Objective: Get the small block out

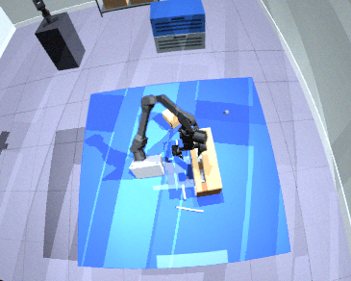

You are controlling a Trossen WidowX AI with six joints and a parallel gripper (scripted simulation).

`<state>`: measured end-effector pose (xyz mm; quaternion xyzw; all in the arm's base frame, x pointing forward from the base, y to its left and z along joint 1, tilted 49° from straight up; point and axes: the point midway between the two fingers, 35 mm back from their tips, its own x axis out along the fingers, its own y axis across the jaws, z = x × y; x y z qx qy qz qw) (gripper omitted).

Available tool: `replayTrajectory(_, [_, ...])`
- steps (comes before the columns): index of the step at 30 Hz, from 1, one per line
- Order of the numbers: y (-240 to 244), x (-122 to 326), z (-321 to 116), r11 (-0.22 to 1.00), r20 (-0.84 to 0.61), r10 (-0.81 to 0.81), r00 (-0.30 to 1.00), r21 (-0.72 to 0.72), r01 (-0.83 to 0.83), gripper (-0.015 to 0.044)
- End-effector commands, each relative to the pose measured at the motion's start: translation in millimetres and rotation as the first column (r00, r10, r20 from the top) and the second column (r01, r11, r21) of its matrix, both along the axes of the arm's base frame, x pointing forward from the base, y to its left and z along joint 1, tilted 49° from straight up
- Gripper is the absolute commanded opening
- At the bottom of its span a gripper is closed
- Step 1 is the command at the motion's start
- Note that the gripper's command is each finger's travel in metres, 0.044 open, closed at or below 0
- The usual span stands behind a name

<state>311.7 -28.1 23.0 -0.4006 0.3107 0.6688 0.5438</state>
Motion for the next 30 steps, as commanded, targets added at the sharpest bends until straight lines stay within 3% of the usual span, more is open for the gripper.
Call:
replayTrajectory(1, [3, 0, -2, 1.0, -0.002, 0.007, 1.0, -0.004, -0.007, 0.04])
replayTrajectory(30, [42, -5, -31, 1.0, -0.001, 0.006, 1.0, -0.003, -0.006, 0.04])
